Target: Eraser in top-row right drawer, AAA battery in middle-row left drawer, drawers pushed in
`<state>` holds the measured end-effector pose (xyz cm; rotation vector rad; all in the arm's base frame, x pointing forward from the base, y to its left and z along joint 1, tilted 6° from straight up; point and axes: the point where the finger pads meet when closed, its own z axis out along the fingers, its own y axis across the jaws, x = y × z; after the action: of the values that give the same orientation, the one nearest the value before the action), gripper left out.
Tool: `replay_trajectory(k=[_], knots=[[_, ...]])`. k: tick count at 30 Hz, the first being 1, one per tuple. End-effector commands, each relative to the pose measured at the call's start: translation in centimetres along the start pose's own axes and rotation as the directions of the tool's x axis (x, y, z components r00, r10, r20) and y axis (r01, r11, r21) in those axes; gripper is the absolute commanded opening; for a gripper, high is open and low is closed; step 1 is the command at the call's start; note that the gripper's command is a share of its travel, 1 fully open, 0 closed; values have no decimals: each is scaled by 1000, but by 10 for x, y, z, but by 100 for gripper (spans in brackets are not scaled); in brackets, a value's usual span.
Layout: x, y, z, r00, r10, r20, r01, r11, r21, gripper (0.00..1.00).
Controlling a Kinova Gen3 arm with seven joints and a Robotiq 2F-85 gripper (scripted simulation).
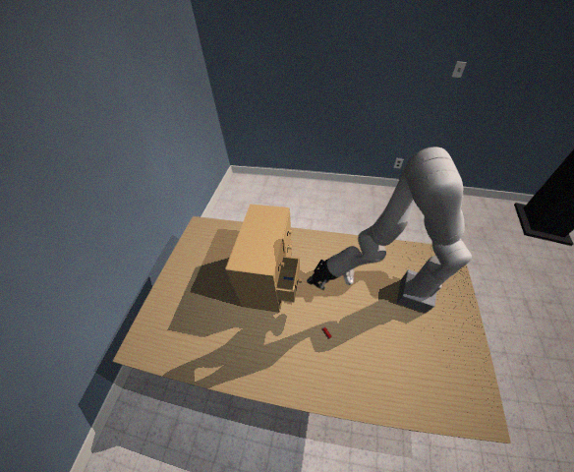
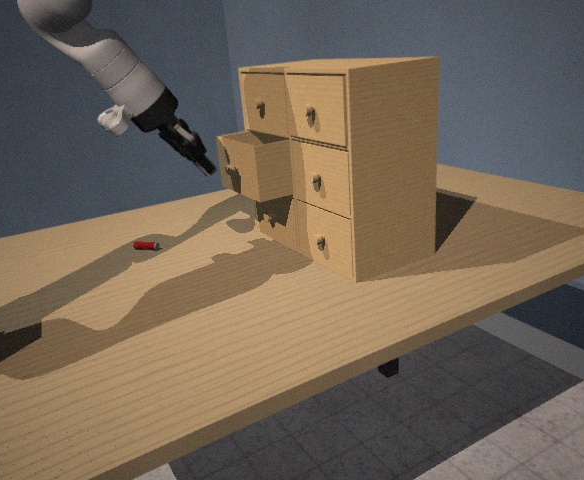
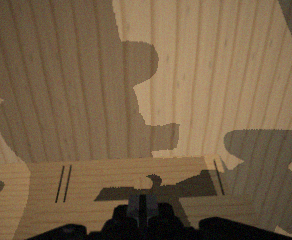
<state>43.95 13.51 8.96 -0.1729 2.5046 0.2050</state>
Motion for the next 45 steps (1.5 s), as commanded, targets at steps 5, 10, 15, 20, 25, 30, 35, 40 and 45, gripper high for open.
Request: replay_trajectory(k=[5, 10, 15, 20, 25, 30, 35, 40, 45], knots=[[-9, -1, 5, 1000, 2, 3, -2, 1000, 1, 0], [-16, -1, 10, 1000, 2, 3, -2, 1000, 1, 0], [-22, -1, 14, 1000, 2, 3, -2, 1000, 1, 0], [-28, -1, 19, 1000, 2, 3, -2, 1000, 1, 0], [-36, -1, 24, 1000, 2, 3, -2, 1000, 1, 0], [-43, -1, 29, 1000, 2, 3, -2, 1000, 1, 0], [-47, -1, 32, 1000, 2, 3, -2, 1000, 1, 0], [-54, -1, 37, 1000, 2, 3, -2, 1000, 1, 0], [-59, -1, 40, 1000, 2, 3, -2, 1000, 1, 0]])
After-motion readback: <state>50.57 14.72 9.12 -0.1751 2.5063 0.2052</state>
